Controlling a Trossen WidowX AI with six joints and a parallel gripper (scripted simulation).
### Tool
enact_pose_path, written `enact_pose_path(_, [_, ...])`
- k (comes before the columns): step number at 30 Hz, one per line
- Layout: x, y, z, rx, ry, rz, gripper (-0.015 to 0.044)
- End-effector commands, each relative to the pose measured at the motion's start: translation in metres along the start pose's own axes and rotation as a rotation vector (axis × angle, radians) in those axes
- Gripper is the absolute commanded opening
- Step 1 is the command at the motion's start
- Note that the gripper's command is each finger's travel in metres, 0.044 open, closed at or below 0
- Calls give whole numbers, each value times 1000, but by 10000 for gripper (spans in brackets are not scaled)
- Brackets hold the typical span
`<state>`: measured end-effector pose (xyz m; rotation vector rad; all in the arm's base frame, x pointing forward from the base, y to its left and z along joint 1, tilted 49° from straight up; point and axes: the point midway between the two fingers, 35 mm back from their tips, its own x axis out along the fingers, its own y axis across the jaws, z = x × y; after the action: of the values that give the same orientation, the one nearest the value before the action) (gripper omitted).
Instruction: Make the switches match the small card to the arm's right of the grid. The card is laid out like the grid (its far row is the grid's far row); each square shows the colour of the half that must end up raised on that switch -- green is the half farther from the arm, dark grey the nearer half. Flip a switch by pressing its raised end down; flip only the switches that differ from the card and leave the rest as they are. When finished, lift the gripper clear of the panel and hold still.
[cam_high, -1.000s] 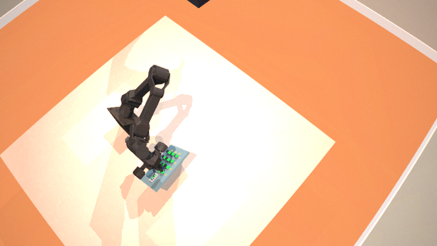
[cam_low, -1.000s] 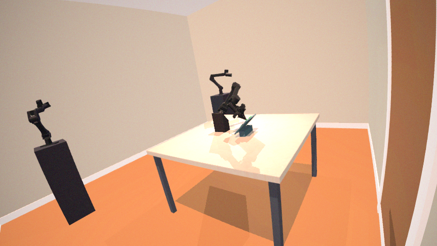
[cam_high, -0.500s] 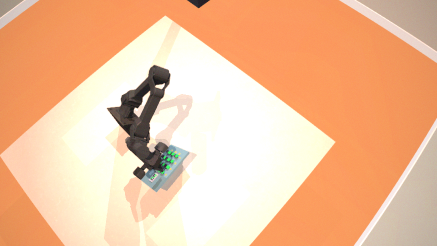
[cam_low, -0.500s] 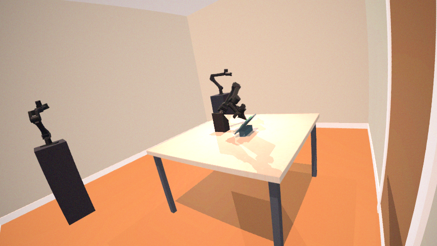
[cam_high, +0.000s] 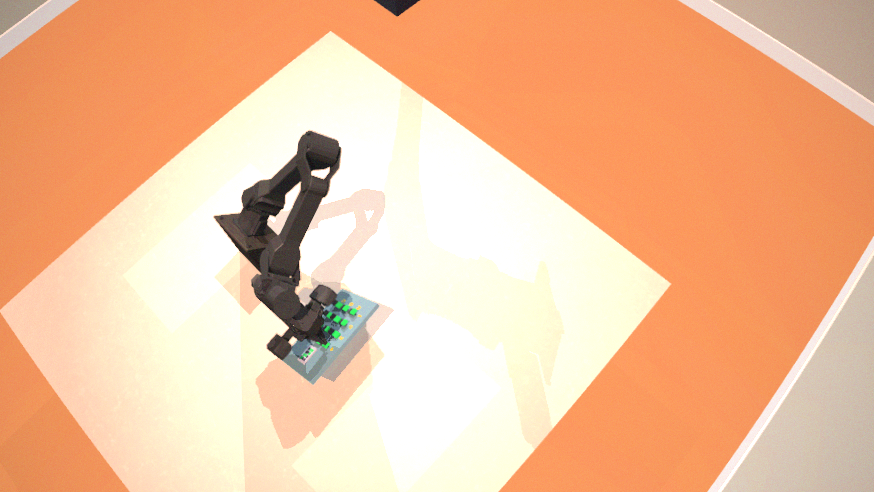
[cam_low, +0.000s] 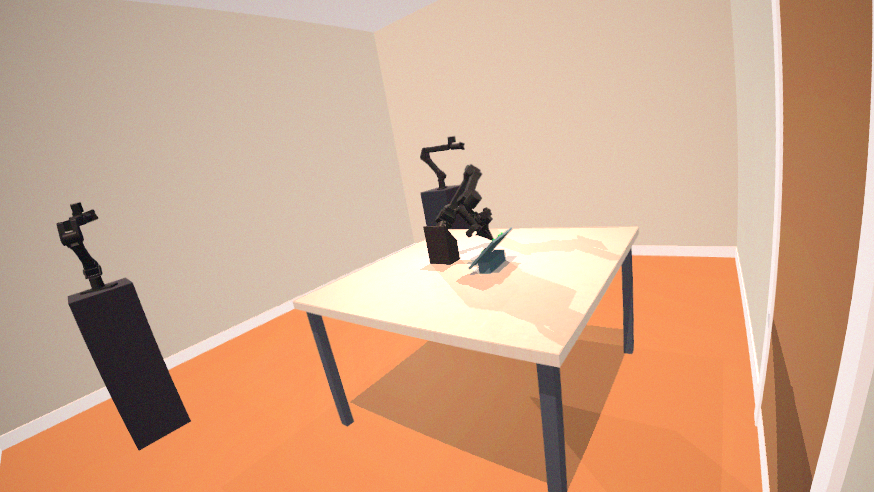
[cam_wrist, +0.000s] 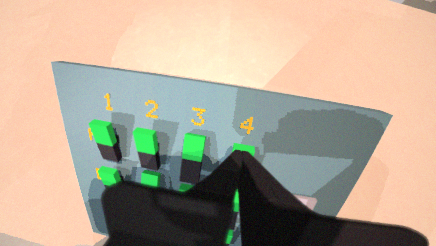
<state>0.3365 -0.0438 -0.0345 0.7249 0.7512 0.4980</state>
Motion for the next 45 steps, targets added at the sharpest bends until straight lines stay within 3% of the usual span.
enact_pose_path(1, [1,-1,-1,7,2,-5,0])
enact_pose_path(14, [0,0,0,1,1,-1,0])
enact_pose_path(21, [-63,-2,-4,7,-21,-9,0])
enact_pose_path(27, [-64,4,-9,8,-20,-9,0])
enact_pose_path(33, [-68,46,-52,12,-19,-8,0])
enact_pose_path(45, [-68,47,-53,11,-19,-8,0])
